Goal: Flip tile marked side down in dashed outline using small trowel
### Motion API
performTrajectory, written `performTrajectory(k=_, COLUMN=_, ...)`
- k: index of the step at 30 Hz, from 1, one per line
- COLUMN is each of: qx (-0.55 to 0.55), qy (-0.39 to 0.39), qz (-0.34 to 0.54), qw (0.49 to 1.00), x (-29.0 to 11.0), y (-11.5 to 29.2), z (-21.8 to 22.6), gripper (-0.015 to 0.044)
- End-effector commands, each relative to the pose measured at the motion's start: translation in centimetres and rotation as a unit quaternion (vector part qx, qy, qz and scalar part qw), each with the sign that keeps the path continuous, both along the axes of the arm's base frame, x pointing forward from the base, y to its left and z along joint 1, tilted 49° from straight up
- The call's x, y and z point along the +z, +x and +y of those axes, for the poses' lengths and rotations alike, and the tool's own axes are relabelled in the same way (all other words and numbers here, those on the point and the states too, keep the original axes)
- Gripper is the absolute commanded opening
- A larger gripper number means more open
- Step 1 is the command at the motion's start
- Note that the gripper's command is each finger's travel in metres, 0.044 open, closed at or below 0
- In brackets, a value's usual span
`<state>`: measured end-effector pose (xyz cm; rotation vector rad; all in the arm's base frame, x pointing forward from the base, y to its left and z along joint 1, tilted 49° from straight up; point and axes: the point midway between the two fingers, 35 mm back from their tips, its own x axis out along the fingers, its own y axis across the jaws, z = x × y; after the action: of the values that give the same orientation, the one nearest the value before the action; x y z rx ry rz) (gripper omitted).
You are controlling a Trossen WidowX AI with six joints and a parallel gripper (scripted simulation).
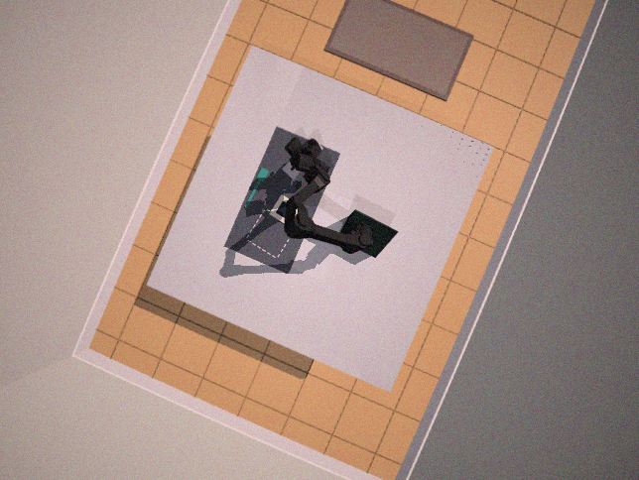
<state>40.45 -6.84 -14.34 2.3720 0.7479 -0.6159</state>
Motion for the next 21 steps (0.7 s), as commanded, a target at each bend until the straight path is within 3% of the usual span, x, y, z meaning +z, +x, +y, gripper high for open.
performTrajectory(k=1, qx=0.007, qy=-0.01, qz=-0.015, qw=1.0, x=1.1, y=-0.1, z=0.4, gripper=0.0)
performTrajectory(k=21, qx=0.054, qy=-0.044, qz=-0.058, qw=0.996, x=4.6, y=-4.0, z=4.8, gripper=0.0)
